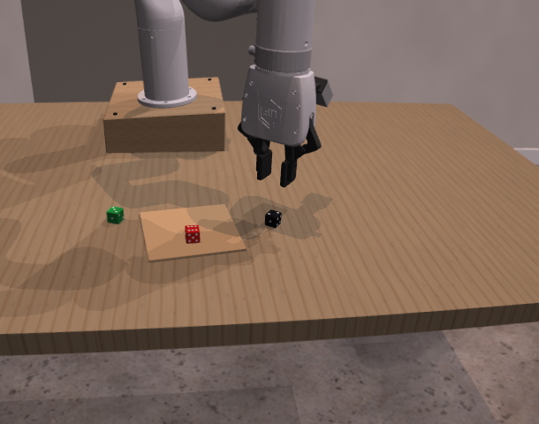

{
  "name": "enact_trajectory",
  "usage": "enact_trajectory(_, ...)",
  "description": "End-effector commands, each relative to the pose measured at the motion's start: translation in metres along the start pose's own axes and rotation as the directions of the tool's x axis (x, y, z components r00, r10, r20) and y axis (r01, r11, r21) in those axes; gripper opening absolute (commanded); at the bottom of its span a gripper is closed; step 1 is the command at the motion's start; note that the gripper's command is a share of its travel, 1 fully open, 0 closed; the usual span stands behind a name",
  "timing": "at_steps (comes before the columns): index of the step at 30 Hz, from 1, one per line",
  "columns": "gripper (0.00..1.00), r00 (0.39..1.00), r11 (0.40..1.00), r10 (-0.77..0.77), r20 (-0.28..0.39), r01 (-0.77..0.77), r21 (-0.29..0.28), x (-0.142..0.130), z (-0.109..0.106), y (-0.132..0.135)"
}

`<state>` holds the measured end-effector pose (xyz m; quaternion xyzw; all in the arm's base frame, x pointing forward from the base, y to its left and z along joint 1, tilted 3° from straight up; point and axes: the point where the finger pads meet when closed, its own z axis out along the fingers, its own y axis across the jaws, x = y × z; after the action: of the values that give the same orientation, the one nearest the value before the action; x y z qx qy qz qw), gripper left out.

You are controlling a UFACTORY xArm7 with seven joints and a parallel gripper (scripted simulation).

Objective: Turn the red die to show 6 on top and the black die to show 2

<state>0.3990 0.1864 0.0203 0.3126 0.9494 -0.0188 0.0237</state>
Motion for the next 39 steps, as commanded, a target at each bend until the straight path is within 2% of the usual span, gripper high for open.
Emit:
enact_trajectory(1,0.36,1.0,1.0,0.0,0.002,0.0,-0.003,-0.0004,-0.0012,0.0012)
enact_trajectory(27,0.36,1.0,1.0,0.0,0.002,0.001,-0.003,-0.0004,-0.0008,0.0013)
enact_trajectory(39,0.36,1.0,1.0,-0.001,0.002,0.001,-0.003,-0.0005,0.0067,0.0012)
